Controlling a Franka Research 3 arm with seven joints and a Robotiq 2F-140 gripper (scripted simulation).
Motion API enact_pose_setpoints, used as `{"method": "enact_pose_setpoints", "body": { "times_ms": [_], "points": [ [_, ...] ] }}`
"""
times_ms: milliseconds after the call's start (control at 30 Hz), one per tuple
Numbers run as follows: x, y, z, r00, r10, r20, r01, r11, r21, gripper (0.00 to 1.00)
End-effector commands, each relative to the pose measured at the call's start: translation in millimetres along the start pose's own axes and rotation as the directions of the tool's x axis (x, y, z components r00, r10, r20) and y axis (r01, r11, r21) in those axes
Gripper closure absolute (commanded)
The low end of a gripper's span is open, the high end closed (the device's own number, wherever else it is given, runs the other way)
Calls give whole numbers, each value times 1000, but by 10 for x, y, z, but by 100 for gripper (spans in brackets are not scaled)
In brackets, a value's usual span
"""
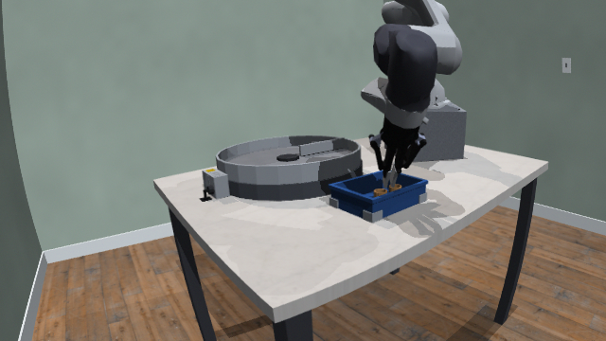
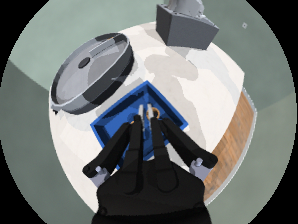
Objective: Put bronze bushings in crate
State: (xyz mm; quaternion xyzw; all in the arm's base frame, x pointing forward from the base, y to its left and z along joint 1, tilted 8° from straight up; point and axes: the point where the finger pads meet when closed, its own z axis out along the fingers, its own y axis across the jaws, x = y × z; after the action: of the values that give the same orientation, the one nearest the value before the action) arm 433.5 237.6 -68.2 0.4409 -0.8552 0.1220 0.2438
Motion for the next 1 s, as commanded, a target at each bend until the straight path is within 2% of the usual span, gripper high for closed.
{"method": "enact_pose_setpoints", "body": {
  "times_ms": [0, 533, 800, 967],
  "points": [
    [-9, -9, 0, 1000, 6, 2, -6, 1000, 3, 93],
    [5, -9, -18, 1000, 6, 2, -6, 1000, 3, 93],
    [106, -9, -138, 1000, 6, 2, -6, 1000, 3, 93],
    [252, -9, -312, 1000, 6, 2, -6, 1000, 3, 93]
  ]
}}
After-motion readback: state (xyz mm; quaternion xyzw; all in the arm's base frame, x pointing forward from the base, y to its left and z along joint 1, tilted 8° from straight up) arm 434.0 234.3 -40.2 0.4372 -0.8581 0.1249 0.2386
